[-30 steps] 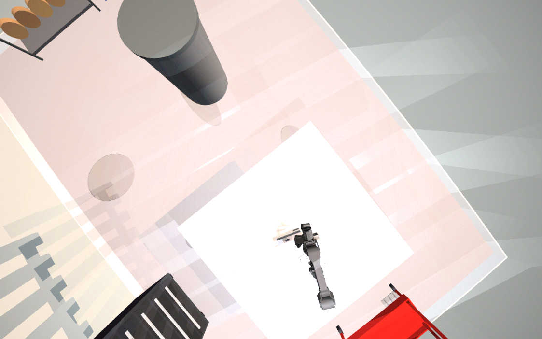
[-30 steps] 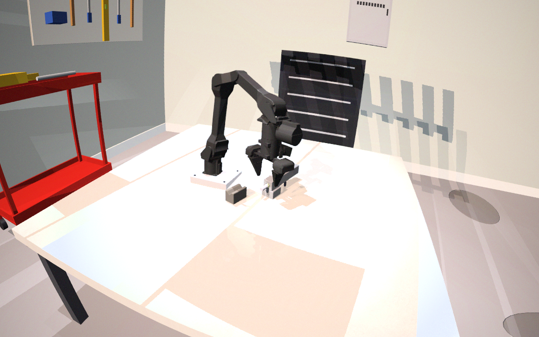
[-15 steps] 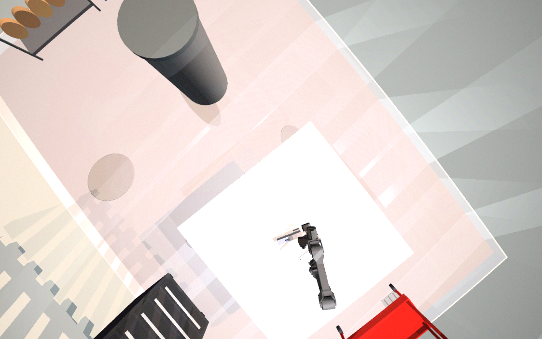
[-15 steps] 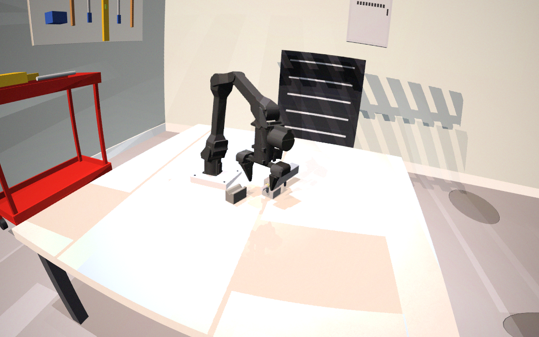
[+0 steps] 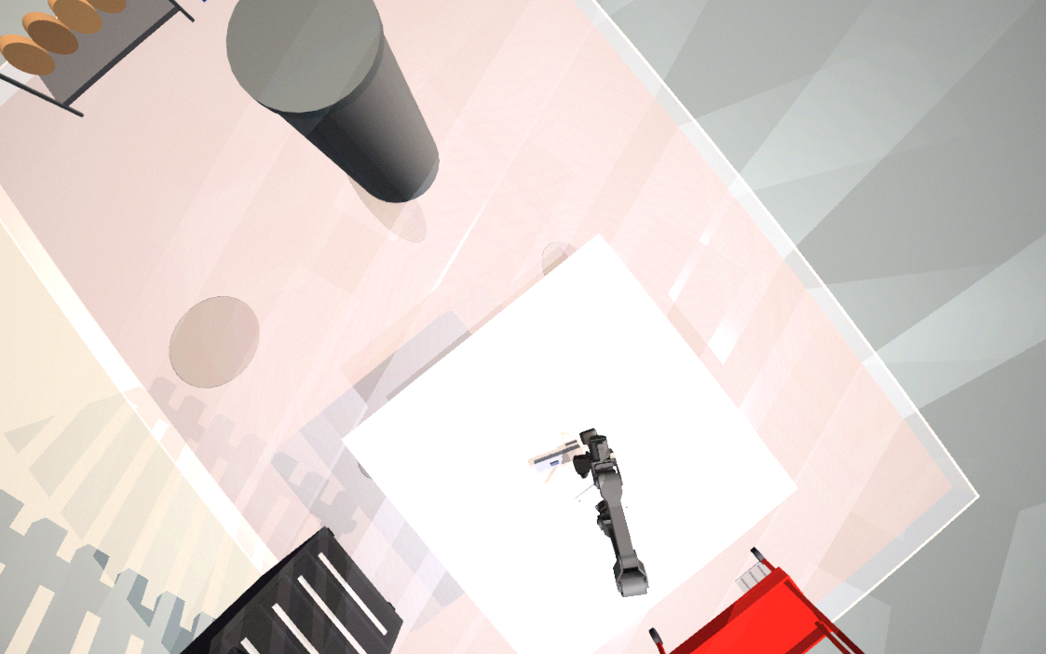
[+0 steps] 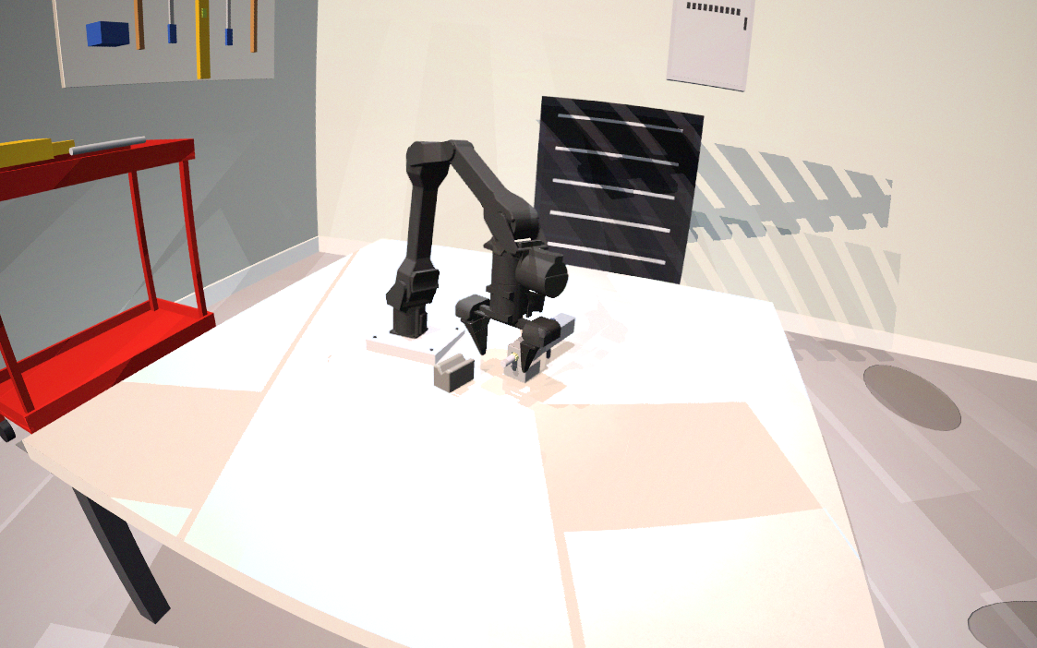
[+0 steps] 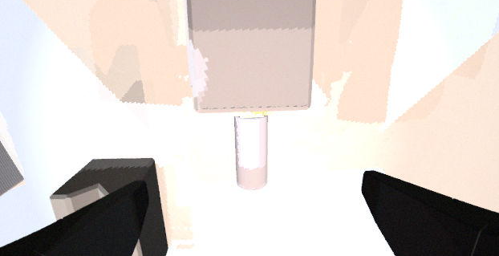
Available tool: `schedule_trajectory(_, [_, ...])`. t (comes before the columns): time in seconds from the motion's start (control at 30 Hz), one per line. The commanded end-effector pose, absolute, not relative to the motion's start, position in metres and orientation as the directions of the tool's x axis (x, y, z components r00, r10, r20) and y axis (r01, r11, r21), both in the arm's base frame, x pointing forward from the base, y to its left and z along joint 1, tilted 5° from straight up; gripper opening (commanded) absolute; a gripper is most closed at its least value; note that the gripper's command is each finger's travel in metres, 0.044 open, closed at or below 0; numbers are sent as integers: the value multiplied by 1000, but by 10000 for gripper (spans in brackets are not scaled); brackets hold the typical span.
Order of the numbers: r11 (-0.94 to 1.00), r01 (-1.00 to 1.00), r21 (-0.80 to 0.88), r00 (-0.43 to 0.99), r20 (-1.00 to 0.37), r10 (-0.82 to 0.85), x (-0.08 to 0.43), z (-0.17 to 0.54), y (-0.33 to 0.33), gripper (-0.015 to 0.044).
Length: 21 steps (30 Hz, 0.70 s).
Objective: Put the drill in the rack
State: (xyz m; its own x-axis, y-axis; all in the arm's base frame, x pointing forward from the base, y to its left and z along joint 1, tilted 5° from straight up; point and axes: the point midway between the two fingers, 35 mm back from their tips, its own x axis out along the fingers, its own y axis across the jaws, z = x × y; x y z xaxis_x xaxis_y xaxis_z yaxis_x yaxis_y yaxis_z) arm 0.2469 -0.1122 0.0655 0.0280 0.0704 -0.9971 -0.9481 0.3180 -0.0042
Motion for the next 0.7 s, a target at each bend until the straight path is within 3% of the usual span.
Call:
schedule_trajectory(0.0, [323, -946, 0, 24, -997, 71, 247, 59, -110, 440])
schedule_trajectory(0.67, [323, -946, 0, 24, -997, 72, 249, 29, -99, 440])
